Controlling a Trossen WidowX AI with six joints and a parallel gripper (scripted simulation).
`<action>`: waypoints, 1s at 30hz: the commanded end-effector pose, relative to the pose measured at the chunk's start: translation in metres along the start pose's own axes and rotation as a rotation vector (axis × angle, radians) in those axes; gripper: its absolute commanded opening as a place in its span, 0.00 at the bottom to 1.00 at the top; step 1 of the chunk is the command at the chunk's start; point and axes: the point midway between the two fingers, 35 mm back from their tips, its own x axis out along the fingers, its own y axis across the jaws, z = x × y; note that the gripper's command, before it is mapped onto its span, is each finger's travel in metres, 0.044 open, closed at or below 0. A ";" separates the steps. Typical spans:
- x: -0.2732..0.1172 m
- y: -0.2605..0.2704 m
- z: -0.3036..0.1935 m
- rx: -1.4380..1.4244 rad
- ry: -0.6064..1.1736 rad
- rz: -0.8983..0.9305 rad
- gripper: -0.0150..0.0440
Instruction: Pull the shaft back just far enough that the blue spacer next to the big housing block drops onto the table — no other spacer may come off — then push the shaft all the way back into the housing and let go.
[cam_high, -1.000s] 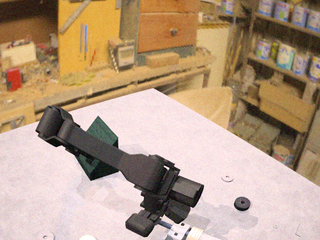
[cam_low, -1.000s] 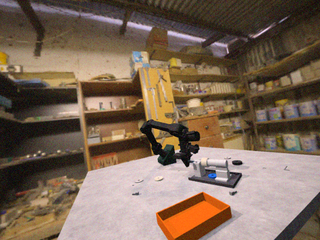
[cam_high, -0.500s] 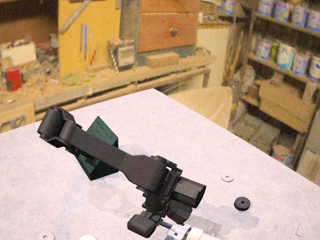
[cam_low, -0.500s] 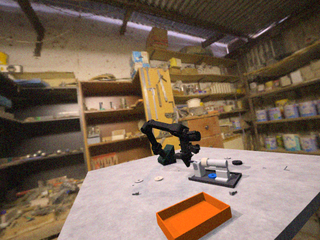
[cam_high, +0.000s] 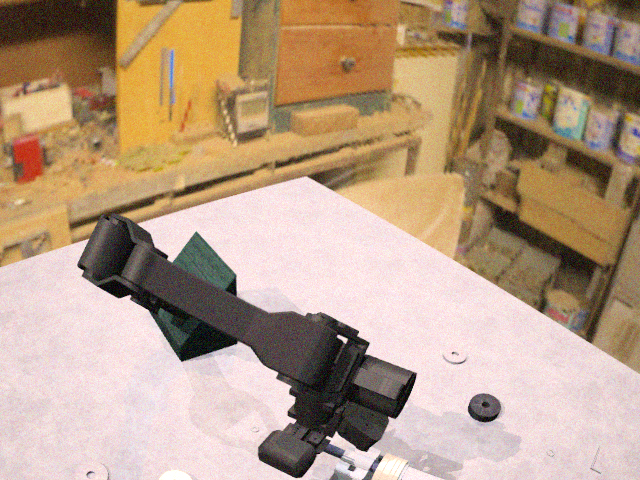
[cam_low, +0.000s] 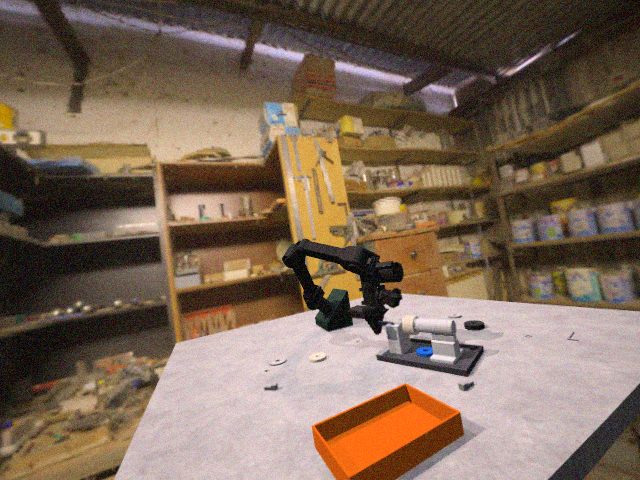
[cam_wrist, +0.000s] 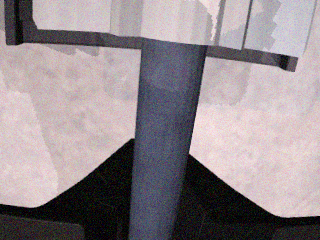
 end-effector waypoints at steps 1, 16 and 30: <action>-0.001 0.001 0.004 0.005 -0.009 0.006 0.25; -0.001 0.001 0.009 0.005 -0.010 0.006 0.25; -0.001 0.000 0.014 0.005 -0.010 0.006 0.25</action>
